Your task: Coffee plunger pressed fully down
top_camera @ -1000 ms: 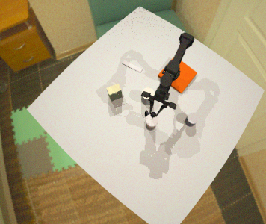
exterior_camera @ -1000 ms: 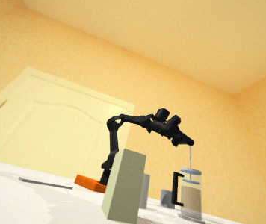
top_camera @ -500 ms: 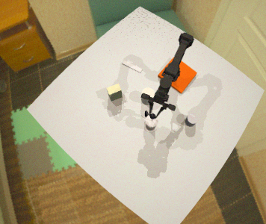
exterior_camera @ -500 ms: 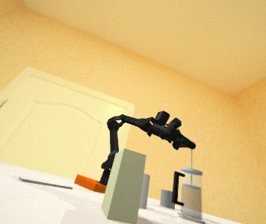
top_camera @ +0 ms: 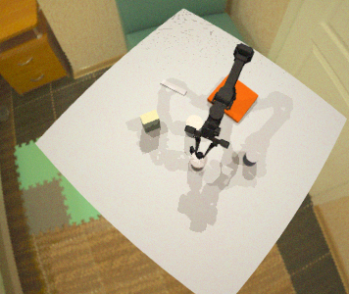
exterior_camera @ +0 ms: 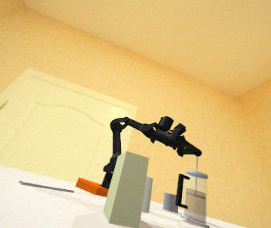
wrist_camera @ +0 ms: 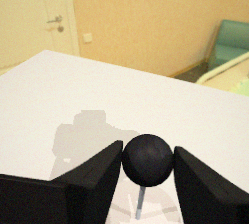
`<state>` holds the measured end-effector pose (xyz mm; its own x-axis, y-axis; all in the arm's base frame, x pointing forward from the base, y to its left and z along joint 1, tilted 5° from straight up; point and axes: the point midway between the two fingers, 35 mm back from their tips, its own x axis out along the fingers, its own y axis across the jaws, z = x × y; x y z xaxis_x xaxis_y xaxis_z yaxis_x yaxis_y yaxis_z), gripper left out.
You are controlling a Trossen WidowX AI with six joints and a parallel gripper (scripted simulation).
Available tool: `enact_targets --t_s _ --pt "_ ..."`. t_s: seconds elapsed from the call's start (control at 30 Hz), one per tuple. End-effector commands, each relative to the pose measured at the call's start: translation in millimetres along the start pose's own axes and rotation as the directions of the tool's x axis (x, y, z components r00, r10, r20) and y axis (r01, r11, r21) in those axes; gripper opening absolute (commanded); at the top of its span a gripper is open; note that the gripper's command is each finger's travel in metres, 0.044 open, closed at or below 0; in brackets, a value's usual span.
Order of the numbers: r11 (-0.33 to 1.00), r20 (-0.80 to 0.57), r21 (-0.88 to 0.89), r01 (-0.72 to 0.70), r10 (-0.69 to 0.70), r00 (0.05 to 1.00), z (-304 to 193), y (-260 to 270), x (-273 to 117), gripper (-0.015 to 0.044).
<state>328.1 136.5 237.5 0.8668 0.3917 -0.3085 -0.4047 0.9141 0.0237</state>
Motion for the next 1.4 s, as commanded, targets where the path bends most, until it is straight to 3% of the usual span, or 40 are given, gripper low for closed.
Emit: enact_targets --t_s 0.0,1.37 --pt "1.0 -0.112 0.01 0.002 -0.001 0.994 -42.6 -0.2 13.1 0.0127" --pt "1.0 -0.111 0.01 0.002 -0.001 0.994 -35.0 0.7 25.3 0.0127"
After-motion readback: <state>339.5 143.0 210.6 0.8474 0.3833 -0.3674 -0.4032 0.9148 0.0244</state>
